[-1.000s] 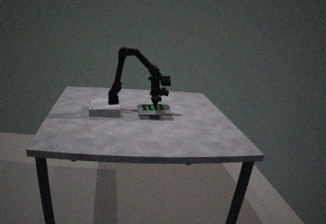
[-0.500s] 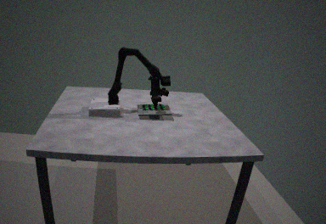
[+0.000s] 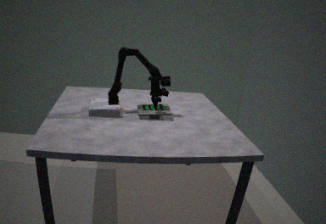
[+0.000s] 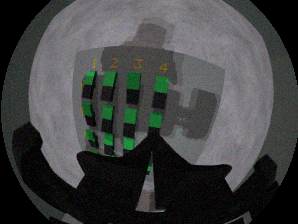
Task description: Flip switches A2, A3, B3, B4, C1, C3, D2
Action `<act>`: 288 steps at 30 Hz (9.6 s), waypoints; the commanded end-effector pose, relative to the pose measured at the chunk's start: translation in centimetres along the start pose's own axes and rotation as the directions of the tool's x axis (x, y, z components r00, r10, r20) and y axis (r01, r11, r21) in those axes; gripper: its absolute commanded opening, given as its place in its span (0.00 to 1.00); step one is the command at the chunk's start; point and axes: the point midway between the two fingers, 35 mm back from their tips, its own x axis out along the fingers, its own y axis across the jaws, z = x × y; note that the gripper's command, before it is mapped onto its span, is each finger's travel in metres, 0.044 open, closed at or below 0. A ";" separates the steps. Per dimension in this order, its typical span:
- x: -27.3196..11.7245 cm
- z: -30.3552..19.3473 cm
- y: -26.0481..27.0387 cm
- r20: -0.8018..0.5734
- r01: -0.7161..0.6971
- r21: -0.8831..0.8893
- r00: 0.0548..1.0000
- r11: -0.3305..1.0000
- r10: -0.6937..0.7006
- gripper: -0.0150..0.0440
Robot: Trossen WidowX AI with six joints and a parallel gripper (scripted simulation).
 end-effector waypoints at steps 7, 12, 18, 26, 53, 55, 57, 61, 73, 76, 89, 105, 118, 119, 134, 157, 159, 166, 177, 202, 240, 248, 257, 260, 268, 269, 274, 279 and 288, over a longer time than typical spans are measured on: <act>0.2 0.1 0.0 0.003 -0.003 -0.004 1.000 1.000 0.003 0.25; 0.2 0.1 0.0 0.003 -0.003 -0.004 1.000 1.000 0.003 0.25; 0.3 0.0 0.0 0.003 -0.003 -0.004 1.000 1.000 0.003 0.25; -5.0 0.4 0.0 -0.019 -0.003 -0.003 1.000 1.000 0.003 0.25; -2.7 -1.9 9.1 -0.051 -0.013 -0.003 0.999 1.000 0.013 0.25; -2.7 -1.9 9.1 -0.051 -0.013 -0.003 0.999 1.000 0.013 0.25; -2.2 -1.9 9.1 -0.051 -0.013 -0.003 0.999 1.000 0.013 0.25; -1.7 -1.9 9.1 -0.051 -0.013 -0.003 0.999 1.000 0.013 0.25; -0.3 -2.0 9.1 -0.051 -0.013 -0.003 0.999 1.000 0.013 0.25; -0.3 -2.0 9.1 -0.051 -0.013 -0.003 0.999 1.000 0.013 0.25; -0.3 -2.0 9.1 -0.051 -0.013 -0.003 0.999 1.000 0.013 0.25; -0.2 -2.0 9.1 -0.051 -0.013 -0.003 0.999 1.000 0.013 0.25; 0.0 -2.0 9.1 -0.051 -0.013 -0.003 0.999 1.000 0.013 0.25; 0.0 -2.0 9.1 -0.051 -0.013 -0.003 0.999 1.000 0.013 0.25; 0.2 -2.0 9.1 -0.051 -0.013 -0.003 0.999 1.000 0.013 0.25; -6.2 -3.7 3.0 -0.027 -0.007 -0.004 1.000 1.000 0.007 0.25; -6.2 -3.7 3.0 -0.027 -0.007 -0.004 1.000 1.000 0.007 0.25; -2.7 -3.9 3.0 -0.001 -0.007 -0.004 1.000 1.000 0.007 0.25; -1.7 -4.0 3.0 -0.001 -0.007 -0.004 1.000 1.000 0.007 0.25; -0.3 -4.0 3.0 -0.001 -0.007 -0.004 1.000 1.000 0.007 0.25; 0.1 -4.0 3.1 -0.001 -0.007 -0.004 1.000 1.000 0.007 0.25; 0.2 -4.0 3.1 -0.001 -0.007 -0.004 1.000 1.000 0.007 0.25; -2.1 -3.7 3.1 -0.011 -0.007 -0.001 1.000 1.000 0.007 0.25; -5.9 -3.7 3.0 -0.026 -0.007 -0.004 1.000 1.000 0.007 0.25; -6.3 -5.7 4.6 -0.029 -0.009 -0.004 1.000 1.000 0.009 0.25; -6.3 -6.8 5.4 -0.030 -0.010 -0.004 1.000 1.000 0.010 0.25; -6.3 -7.7 6.0 -0.031 -0.010 -0.004 0.999 1.000 0.010 0.25; -3.6 -7.9 6.0 -0.010 -0.010 -0.004 1.000 1.000 0.010 0.25; -2.3 -8.0 6.0 -0.005 -0.010 -0.004 1.000 1.000 0.010 0.25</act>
